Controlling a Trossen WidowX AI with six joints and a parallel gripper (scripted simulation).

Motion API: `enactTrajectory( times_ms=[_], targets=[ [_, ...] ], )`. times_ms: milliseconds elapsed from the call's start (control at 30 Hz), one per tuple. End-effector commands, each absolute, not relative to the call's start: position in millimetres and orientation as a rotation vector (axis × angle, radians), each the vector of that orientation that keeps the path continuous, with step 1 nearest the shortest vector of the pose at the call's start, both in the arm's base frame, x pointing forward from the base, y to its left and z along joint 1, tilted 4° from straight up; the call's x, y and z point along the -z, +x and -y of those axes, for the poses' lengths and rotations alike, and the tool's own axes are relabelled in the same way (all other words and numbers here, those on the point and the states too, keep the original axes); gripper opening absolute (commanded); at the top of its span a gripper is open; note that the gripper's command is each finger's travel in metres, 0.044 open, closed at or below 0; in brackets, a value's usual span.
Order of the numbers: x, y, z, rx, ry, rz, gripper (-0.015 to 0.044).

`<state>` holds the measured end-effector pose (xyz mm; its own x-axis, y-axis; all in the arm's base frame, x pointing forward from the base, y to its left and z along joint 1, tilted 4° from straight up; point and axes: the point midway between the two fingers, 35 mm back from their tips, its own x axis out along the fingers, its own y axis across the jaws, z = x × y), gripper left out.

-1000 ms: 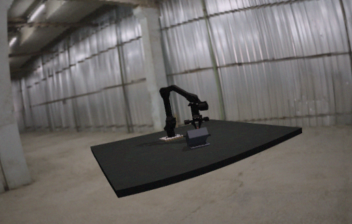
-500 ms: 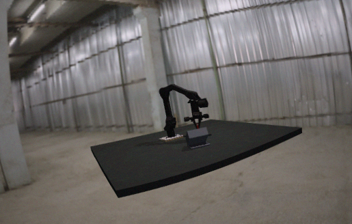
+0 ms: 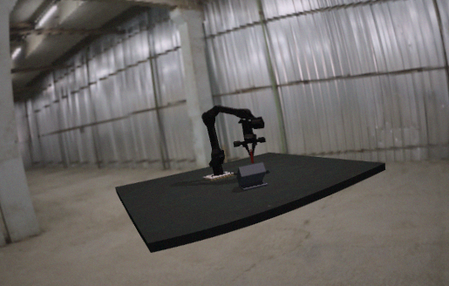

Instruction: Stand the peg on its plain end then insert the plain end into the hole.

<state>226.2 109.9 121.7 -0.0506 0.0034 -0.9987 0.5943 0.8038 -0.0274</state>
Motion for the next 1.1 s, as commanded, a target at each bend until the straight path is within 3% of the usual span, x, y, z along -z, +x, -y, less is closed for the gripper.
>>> enactTrajectory(
  times_ms=[0, 1067],
  targets=[
    [-130, 227, -110, 0.507, 0.492, -1.563, 0.0],
    [-143, 275, -67, 0.664, 0.75, -1.252, 0.0]
  ],
)
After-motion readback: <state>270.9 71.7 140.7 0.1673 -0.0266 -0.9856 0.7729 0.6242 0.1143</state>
